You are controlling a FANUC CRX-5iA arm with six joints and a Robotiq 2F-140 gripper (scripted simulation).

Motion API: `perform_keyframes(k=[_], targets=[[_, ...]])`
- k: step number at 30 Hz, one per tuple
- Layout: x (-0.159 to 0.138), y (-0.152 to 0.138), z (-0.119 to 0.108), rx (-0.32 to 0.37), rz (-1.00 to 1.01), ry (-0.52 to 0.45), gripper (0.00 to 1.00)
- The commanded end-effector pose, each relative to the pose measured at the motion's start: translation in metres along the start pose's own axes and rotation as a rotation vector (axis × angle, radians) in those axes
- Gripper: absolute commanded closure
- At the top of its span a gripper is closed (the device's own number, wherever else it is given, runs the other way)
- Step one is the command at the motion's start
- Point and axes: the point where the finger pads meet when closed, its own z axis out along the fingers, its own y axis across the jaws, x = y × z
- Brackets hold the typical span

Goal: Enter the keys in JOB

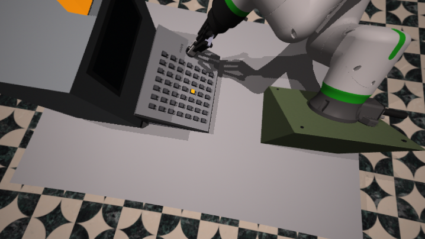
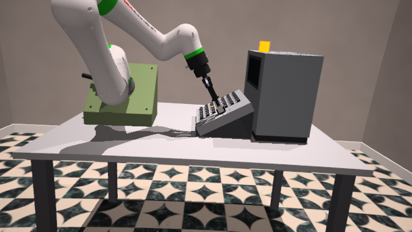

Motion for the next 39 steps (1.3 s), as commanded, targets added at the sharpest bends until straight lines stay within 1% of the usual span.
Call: perform_keyframes(k=[1, 13, 26, 32, 39], targets=[[0.0003, 0.0000, -0.0001, 0.000, 0.000, 0.000, 1.00], [0.0003, 0.0000, -0.0001, 0.000, 0.019, 0.000, 1.00], [0.0003, 0.0000, -0.0001, 0.000, 0.142, 0.000, 1.00], [0.0003, 0.0000, -0.0001, 0.000, 0.266, 0.000, 1.00], [0.0003, 0.0000, -0.0001, 0.000, 0.456, 0.000, 1.00]])
